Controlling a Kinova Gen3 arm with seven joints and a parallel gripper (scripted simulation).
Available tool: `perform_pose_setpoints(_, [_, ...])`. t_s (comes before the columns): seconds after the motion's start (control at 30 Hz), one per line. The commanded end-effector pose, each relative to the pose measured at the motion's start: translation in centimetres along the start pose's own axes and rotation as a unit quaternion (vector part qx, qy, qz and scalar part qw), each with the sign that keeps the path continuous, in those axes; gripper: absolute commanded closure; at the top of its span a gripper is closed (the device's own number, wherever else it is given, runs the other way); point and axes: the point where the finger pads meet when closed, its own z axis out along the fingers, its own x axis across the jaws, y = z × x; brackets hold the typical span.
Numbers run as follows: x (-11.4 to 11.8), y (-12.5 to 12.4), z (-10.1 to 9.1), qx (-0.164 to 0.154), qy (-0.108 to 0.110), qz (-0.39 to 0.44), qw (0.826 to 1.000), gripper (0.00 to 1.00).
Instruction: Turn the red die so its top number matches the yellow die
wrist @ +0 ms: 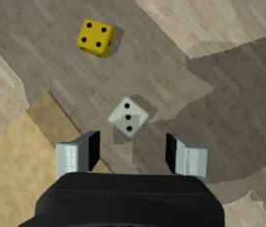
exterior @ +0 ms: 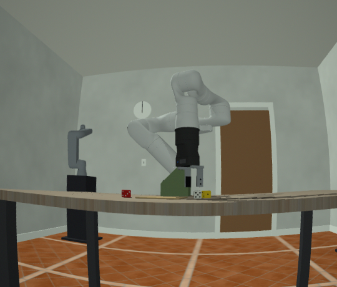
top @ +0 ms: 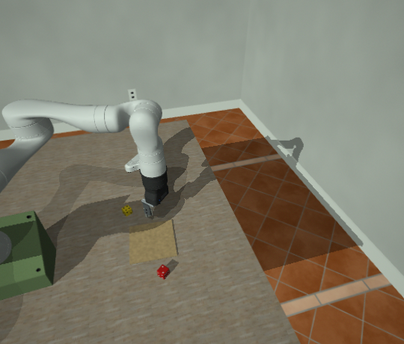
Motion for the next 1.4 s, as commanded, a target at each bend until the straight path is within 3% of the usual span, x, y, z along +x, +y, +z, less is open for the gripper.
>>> perform_pose_setpoints(0.0, [0.0, 0.0, 0.1, -0.003, -0.002, 0.002, 1.0, 0.0])
perform_pose_setpoints(0.57, [-0.1, -0.2, 0.1, -0.003, -0.002, 0.002, 1.0, 0.0])
perform_pose_setpoints(0.93, [-2.2, -4.8, 0.1, -0.003, -0.002, 0.002, 1.0, 0.0])
perform_pose_setpoints(1.37, [-3.0, -6.6, 0.1, -0.003, -0.002, 0.002, 1.0, 0.0])
